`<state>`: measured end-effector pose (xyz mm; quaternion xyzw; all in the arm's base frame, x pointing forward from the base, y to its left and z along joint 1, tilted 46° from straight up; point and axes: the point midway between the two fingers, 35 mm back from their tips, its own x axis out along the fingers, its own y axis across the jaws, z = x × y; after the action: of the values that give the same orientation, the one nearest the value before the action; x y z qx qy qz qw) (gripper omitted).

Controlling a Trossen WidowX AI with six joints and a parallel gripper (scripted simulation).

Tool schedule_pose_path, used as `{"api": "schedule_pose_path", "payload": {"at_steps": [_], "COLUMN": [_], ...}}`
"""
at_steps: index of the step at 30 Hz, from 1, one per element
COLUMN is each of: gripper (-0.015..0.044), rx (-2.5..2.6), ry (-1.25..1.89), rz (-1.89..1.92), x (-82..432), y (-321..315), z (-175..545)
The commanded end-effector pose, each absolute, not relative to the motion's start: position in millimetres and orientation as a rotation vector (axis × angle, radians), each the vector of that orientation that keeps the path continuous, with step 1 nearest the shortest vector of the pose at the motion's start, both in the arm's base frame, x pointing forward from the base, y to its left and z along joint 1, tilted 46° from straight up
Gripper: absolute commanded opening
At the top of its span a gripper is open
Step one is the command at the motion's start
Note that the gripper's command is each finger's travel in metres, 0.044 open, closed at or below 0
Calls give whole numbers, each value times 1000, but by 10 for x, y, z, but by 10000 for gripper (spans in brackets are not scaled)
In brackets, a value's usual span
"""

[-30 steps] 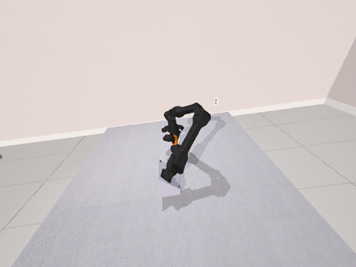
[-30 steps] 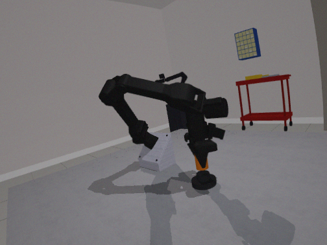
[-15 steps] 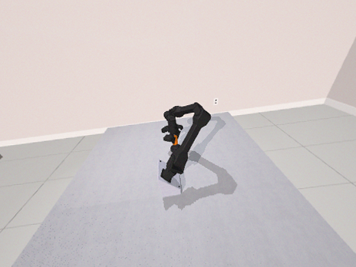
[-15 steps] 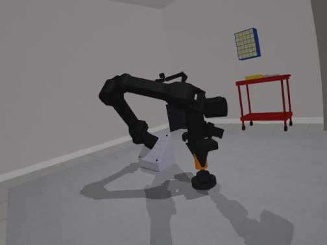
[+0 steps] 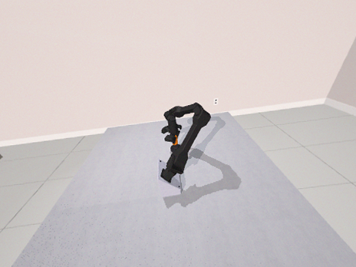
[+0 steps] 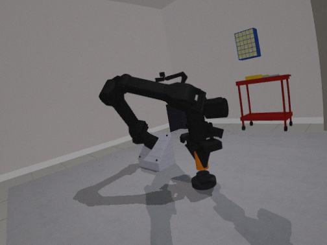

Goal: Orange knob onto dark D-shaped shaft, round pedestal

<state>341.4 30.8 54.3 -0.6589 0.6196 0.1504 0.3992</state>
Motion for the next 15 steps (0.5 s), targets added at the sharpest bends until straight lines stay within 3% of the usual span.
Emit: {"api": "schedule_pose_path", "payload": {"at_steps": [1,15], "gripper": [0,0], "rx": [-1673,-1799], "ry": [1566,1570], "rz": [384,529], "x": [3418,3373], "y": [310,330], "z": [539,571]}}
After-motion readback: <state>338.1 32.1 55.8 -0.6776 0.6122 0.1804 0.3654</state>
